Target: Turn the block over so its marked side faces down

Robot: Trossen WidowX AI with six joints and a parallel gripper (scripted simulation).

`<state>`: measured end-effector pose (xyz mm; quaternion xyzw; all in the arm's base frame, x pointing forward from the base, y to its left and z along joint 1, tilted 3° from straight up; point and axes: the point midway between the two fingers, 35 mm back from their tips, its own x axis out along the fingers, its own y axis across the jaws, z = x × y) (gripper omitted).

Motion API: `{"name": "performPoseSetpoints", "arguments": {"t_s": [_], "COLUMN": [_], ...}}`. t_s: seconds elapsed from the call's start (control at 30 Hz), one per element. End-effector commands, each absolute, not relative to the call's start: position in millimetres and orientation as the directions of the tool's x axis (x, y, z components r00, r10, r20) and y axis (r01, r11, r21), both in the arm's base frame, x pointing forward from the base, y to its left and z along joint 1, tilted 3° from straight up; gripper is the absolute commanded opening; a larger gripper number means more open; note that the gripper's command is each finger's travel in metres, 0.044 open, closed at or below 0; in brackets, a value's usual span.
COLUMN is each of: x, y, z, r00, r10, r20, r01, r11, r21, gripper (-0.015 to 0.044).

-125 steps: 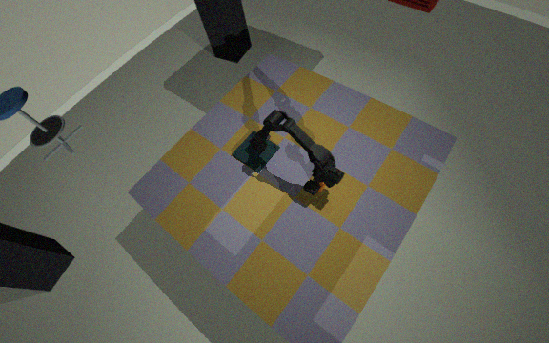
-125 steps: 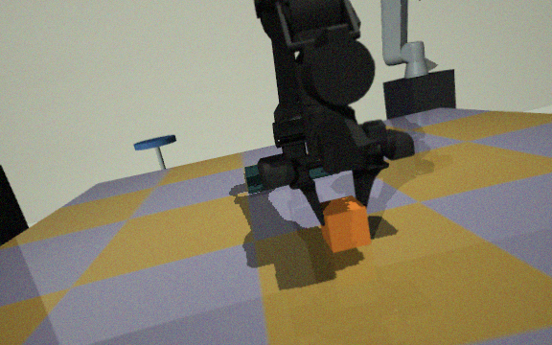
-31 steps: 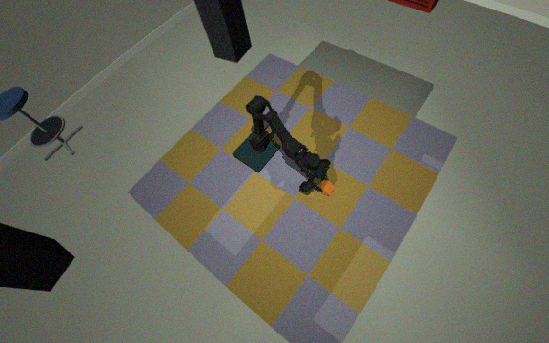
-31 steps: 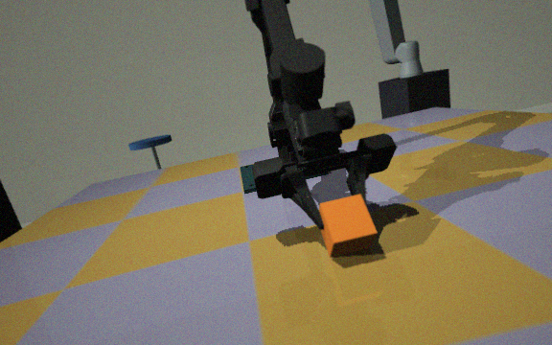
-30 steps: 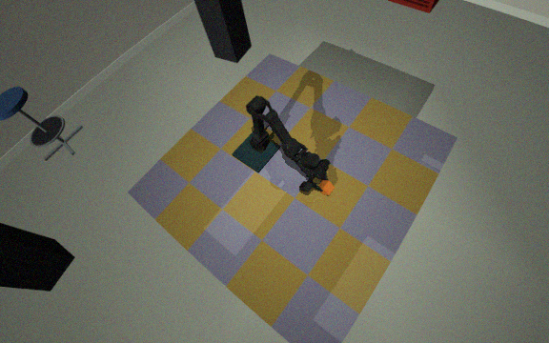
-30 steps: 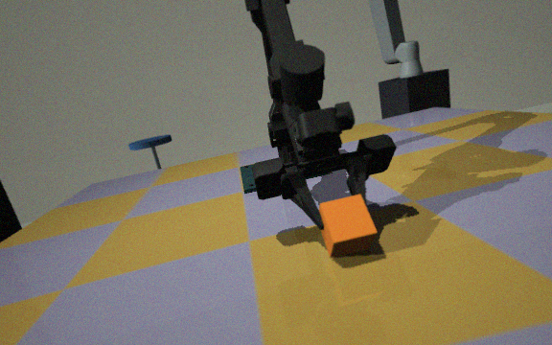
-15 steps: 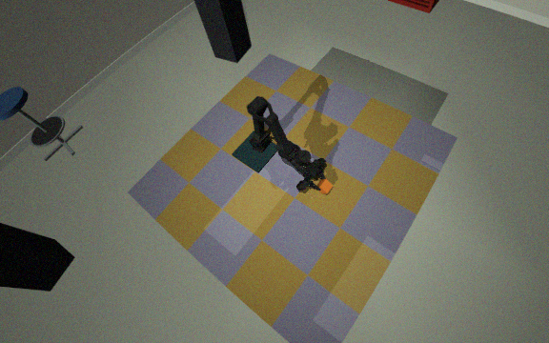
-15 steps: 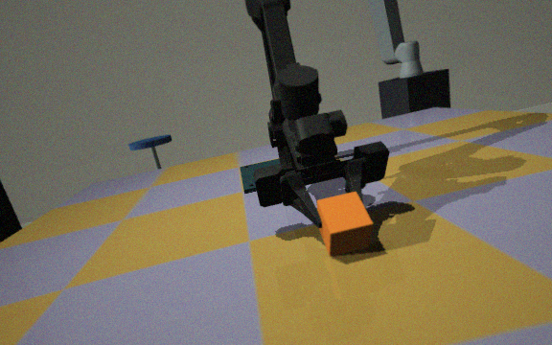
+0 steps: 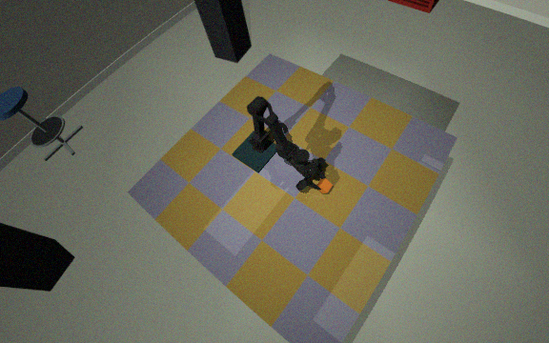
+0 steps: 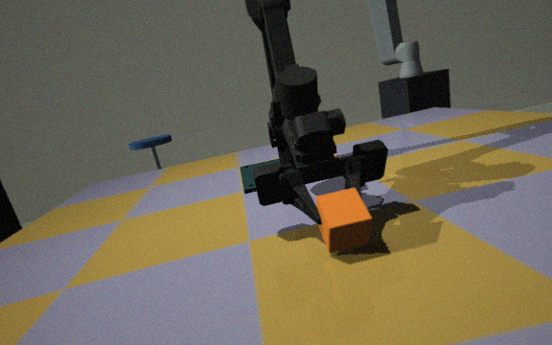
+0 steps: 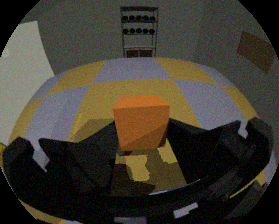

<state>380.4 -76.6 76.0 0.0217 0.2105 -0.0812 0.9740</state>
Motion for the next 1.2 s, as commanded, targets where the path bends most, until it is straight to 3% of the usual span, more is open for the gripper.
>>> {"name": "performPoseSetpoints", "arguments": {"t_s": [0.0,0.03,0.6,1.17], "x": [381.0,381.0,381.0,381.0], "y": [-76.0,-76.0,-76.0,-76.0], "z": [77.8,77.8,77.8,77.8], "r00": [0.902,0.902,0.902,0.902], "r10": [-0.145,-0.145,-0.145,-0.145], "r20": [-0.406,-0.406,-0.406,-0.406], "r01": [0.164,0.164,0.164,0.164], "r11": [0.986,0.986,0.986,0.986], "r21": [0.013,0.013,0.013,0.013], "gripper": [0.0,0.0,0.044,0.044]}}
